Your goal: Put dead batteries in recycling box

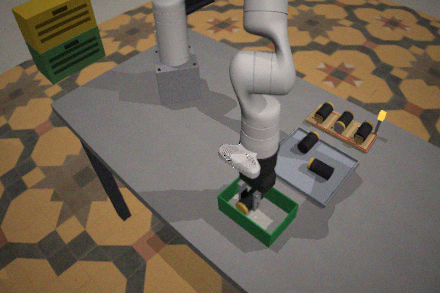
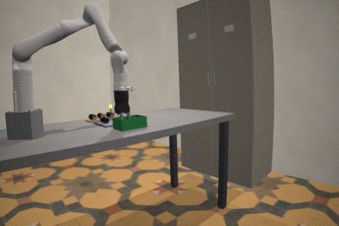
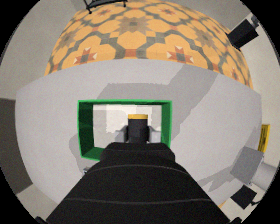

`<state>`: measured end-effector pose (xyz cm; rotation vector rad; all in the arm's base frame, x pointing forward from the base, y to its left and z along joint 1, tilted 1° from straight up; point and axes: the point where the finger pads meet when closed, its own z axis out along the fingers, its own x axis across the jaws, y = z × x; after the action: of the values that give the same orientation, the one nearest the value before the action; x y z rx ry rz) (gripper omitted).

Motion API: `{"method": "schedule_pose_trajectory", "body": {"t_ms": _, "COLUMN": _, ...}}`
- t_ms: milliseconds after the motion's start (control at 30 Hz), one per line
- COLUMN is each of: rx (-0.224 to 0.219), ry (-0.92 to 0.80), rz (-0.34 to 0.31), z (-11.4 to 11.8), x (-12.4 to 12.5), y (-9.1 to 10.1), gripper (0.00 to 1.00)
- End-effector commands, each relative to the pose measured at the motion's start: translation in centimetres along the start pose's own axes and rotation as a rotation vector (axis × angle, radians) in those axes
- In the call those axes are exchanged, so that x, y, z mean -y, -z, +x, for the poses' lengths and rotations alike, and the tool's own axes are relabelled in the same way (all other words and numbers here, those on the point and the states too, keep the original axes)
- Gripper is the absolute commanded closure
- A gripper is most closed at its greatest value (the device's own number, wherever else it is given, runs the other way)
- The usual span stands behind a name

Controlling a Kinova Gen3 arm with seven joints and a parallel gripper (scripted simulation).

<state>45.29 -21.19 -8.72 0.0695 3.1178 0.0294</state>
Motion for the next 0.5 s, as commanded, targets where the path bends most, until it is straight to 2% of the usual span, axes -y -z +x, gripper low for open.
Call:
{"method": "schedule_pose_trajectory", "body": {"t_ms": 0, "rx": -0.009, "ry": -0.004, "rz": 0.000, "z": 0.42, "x": 0.24, "y": -0.74, "gripper": 0.43}}
{"method": "schedule_pose_trajectory", "body": {"t_ms": 433, "rx": -0.009, "ry": -0.004, "rz": 0.000, "z": 0.42, "x": 0.24, "y": -0.77, "gripper": 0.43}}
{"method": "schedule_pose_trajectory", "body": {"t_ms": 467, "rx": -0.009, "ry": -0.004, "rz": 0.000, "z": 0.42, "x": 0.24, "y": -0.77, "gripper": 0.10}}
